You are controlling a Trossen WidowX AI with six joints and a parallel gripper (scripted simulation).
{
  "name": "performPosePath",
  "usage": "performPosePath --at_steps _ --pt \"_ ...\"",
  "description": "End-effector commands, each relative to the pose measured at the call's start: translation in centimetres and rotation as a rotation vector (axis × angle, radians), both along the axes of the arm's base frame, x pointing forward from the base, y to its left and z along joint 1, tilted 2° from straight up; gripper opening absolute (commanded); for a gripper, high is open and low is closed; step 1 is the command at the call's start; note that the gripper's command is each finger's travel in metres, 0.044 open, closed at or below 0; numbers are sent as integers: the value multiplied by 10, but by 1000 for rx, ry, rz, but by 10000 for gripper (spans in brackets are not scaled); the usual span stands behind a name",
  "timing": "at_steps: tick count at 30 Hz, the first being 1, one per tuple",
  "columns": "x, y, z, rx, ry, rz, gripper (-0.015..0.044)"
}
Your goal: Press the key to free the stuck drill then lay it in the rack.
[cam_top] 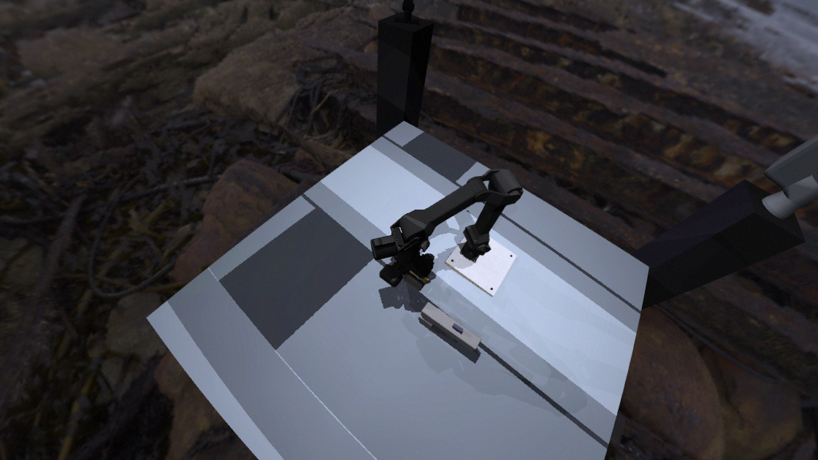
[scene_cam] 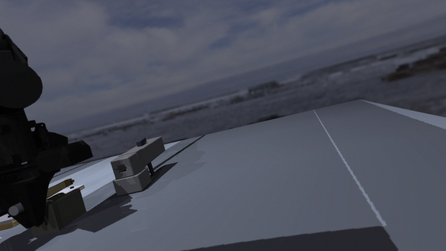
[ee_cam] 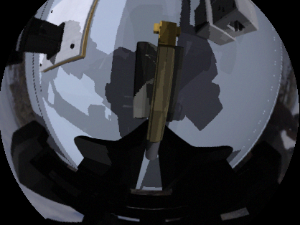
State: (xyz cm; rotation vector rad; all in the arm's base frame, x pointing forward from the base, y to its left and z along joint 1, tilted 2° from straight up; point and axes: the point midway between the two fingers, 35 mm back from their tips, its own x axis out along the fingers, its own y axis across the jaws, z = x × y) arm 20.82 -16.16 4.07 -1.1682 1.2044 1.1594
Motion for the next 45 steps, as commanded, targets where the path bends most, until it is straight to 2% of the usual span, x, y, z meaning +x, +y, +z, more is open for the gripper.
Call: performPosePath --at_steps 1,33,45 --pt "-1 1 -6 4 8 0 0" --pt "-2 4 -21 4 8 0 0" --pt "-2 1 -16 -6 2 -1 315"
